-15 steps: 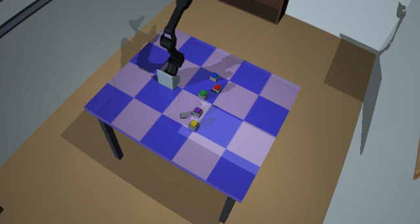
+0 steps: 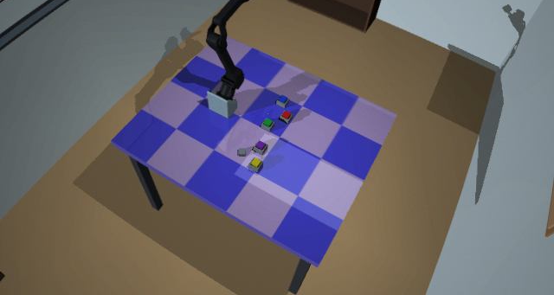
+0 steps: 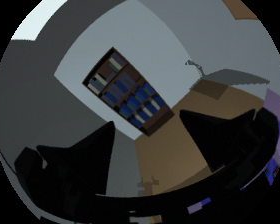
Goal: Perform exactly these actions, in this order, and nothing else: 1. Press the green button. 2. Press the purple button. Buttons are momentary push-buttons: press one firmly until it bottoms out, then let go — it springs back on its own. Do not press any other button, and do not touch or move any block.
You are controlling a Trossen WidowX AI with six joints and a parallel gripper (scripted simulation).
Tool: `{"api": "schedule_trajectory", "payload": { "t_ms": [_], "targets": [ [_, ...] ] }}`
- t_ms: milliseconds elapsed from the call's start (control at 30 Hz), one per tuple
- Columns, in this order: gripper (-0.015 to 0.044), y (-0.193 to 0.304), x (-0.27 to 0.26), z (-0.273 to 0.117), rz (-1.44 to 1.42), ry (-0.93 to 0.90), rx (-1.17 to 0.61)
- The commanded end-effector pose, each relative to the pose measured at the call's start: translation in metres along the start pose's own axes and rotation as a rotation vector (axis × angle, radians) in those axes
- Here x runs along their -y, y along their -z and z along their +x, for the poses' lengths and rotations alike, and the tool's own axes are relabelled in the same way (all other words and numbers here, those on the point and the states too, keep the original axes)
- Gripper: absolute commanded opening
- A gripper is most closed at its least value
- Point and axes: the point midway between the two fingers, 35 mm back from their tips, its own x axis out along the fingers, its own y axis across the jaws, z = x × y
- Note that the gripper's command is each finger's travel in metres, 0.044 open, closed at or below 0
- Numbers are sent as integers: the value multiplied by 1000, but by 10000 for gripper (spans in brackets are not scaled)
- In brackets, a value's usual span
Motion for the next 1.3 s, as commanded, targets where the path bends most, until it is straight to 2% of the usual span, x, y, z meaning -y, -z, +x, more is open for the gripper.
{"api": "schedule_trajectory", "payload": {
  "t_ms": [0,167,300,567,733,933,1100,1267],
  "targets": [
    [400,41,52,36,-155,189,-109],
    [400,75,127,60,-298,411,-238],
    [400,93,193,63,-379,587,-348],
    [400,107,323,24,-438,928,-579],
    [400,106,392,-27,-397,1121,-719],
    [400,104,452,-109,-264,1317,-866],
    [400,106,481,-188,-76,1431,-957],
    [400,116,488,-269,173,1487,-988]
  ]
}}
